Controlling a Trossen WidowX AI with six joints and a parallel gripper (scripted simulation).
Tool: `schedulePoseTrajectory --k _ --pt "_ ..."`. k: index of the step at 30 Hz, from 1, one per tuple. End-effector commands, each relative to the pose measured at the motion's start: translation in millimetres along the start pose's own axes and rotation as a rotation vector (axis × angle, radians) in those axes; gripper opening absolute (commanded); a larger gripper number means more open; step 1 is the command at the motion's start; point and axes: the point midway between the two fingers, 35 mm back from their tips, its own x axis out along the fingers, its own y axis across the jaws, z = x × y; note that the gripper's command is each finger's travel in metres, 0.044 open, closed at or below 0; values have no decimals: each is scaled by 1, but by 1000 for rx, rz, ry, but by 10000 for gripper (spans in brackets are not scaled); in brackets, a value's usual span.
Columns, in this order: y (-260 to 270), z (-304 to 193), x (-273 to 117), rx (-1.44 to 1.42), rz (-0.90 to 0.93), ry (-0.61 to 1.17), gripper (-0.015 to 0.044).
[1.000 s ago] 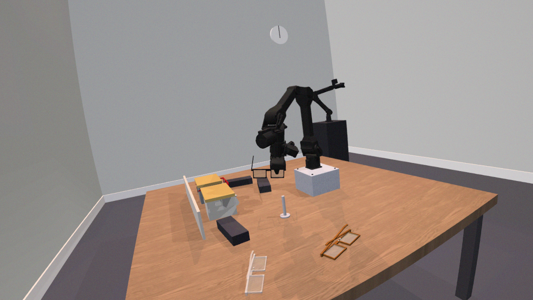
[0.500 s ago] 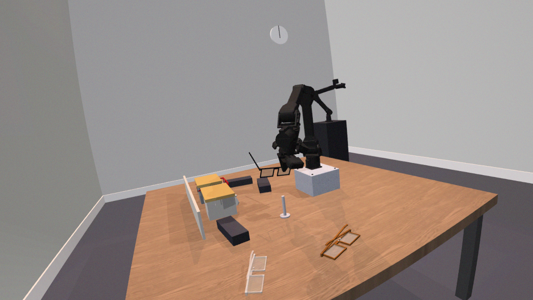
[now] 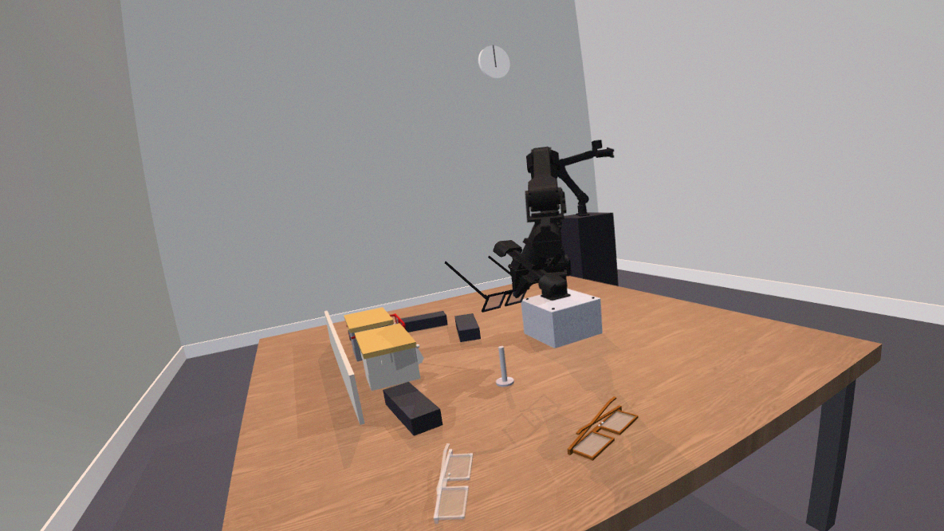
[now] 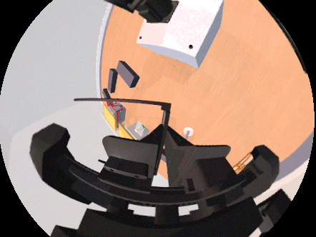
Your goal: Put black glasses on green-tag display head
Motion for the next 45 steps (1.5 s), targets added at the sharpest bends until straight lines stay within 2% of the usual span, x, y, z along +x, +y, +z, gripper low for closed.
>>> schedulePoseTrajectory --k 1,24,45 --pt "-7 1 -11 -90 23 49 0" --pt "-48 28 -74 -615 183 342 0" --pt "-47 29 -70 -594 176 323 0"
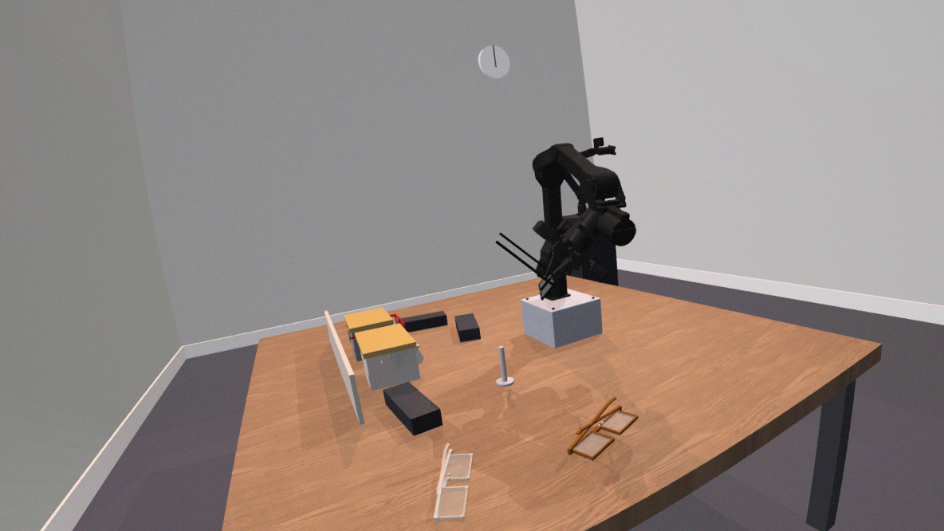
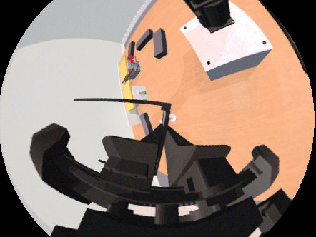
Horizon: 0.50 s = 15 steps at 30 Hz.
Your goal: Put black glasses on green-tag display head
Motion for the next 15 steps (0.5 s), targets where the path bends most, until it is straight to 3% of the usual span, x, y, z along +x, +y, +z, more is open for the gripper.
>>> schedulePoseTrajectory --k 1,10,15 --pt "0 0 0 4 -2 -1 0" --pt "0 0 1 11 -3 -3 0" --pt "3 2 8 160 -20 -35 0"
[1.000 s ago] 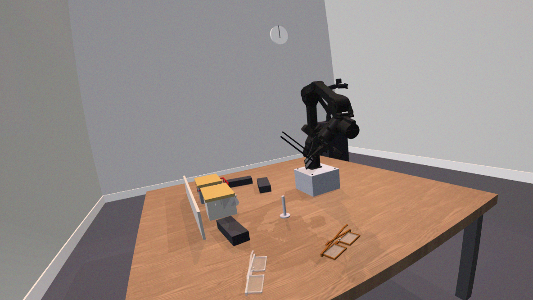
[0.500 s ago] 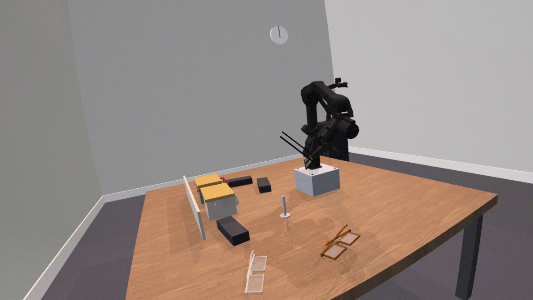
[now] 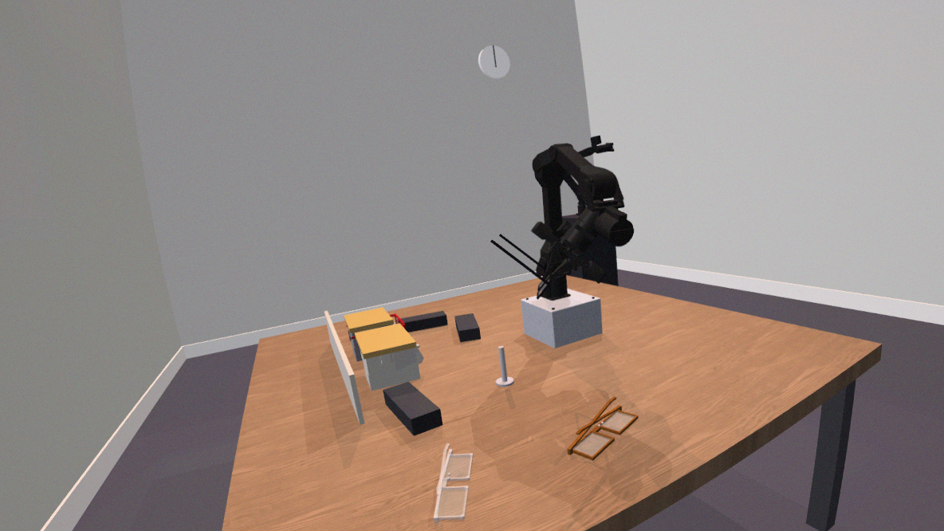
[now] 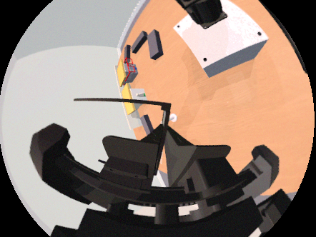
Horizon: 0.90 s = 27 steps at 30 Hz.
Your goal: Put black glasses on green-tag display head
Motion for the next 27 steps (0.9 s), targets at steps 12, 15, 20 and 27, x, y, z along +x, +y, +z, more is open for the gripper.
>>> schedulePoseTrajectory --k 12,15,20,27 --pt "16 7 32 637 -38 -150 0" --pt "20 9 39 775 -38 -183 0" --pt "25 12 49 1006 -31 -240 0" --pt "32 17 64 1328 -6 -322 0"
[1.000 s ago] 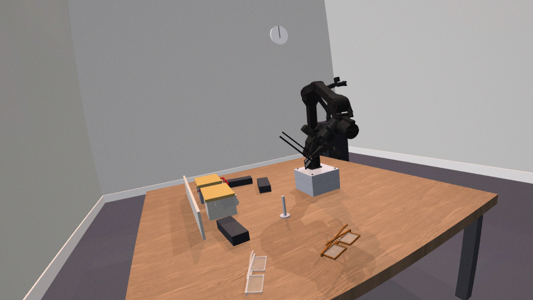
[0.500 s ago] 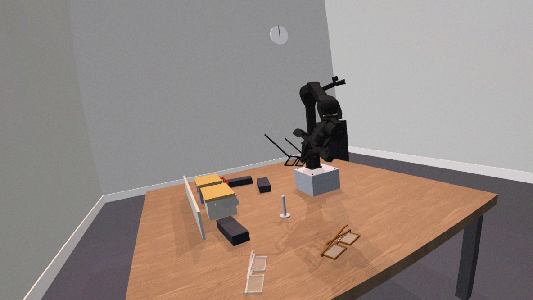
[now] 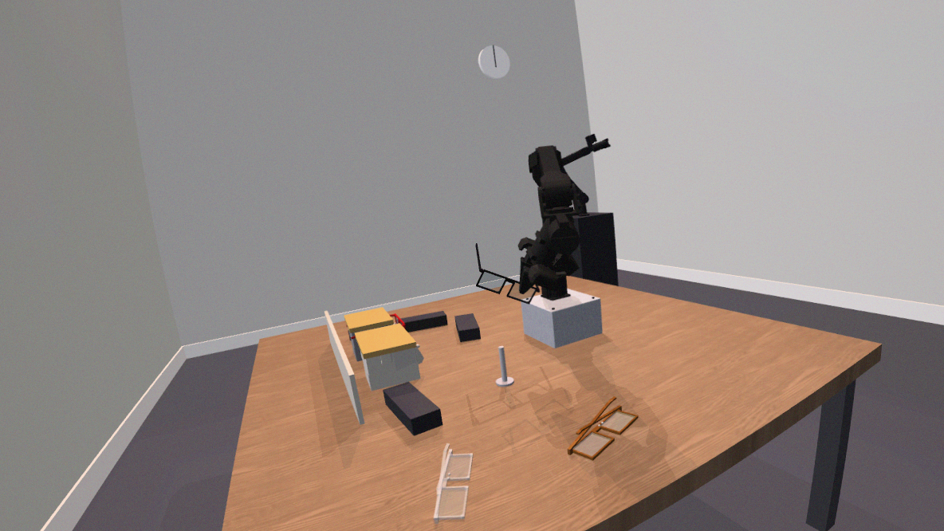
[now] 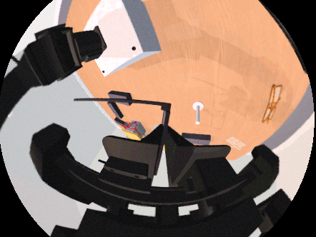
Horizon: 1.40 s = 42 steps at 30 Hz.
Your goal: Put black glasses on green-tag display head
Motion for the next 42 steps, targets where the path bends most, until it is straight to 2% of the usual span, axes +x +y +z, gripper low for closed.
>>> schedulePoseTrajectory --k 1,22,42 --pt "5 -3 9 174 17 -35 0" --pt "25 -25 47 1158 152 -180 0" --pt "49 -43 80 2092 373 -245 0"
